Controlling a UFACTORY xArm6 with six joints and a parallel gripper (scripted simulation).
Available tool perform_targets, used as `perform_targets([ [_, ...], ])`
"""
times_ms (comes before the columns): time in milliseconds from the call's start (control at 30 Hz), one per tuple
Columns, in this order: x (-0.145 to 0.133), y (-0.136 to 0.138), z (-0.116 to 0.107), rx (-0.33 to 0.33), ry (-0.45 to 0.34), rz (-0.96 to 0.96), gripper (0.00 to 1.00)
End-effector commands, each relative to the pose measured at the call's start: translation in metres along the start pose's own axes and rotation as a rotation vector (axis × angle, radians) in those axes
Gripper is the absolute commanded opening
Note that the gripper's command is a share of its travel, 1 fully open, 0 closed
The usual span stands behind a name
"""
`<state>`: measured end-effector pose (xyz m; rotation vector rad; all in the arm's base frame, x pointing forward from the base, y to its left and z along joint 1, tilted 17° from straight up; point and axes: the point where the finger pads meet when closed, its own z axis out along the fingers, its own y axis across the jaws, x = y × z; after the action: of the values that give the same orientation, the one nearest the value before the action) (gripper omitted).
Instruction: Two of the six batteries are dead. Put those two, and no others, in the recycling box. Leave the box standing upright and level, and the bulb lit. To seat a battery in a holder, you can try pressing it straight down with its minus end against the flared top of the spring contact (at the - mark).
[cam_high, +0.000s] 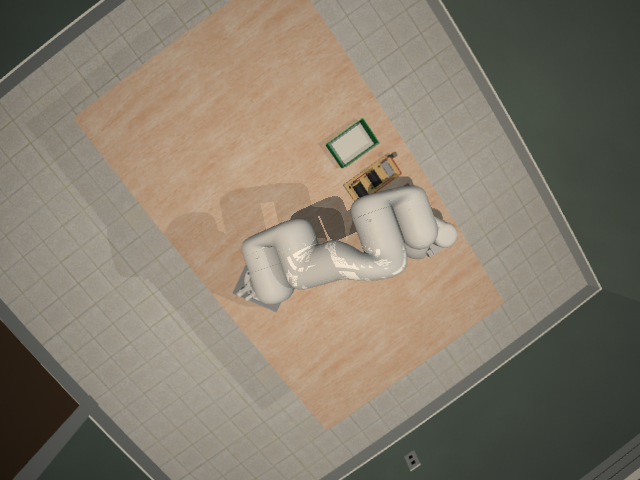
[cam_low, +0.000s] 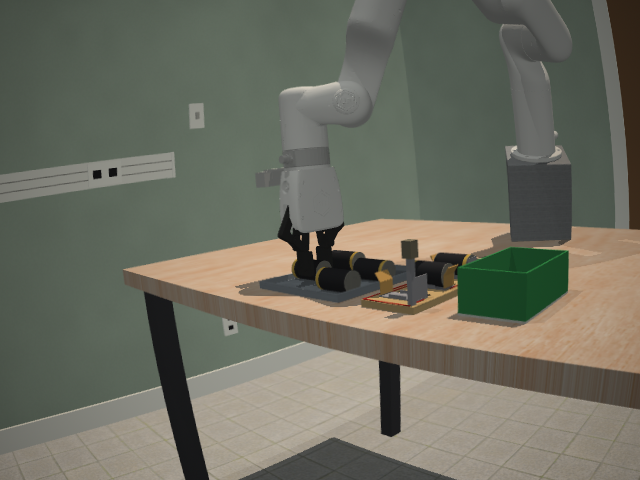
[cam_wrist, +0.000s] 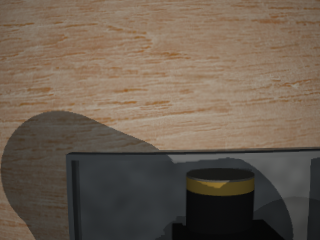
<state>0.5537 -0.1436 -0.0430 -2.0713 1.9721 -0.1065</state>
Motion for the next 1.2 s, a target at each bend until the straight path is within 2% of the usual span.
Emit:
perform_targets([
  [0, 0.001, -0.002, -0.001, 0.004, 0.002, 0.0, 0.28],
  [167, 0.001, -0.002, -0.005, 0.004, 0.002, 0.0, 0.28],
  [500, 0.0, -0.002, -0.044, 0.004, 0.002, 0.0, 0.28],
  [800, 0.0, -0.002, -0.047, 0.004, 0.002, 0.0, 0.28],
  [867, 0.0, -0.001, -0.059, 0.004, 0.002, 0.0, 0.28],
  [1033, 0.0, -0.001, -0.12, 0.004, 0.002, 0.0, 0.28],
  [1167, 0.0, -0.001, -0.125, 0.004, 0.002, 0.0, 0.28],
])
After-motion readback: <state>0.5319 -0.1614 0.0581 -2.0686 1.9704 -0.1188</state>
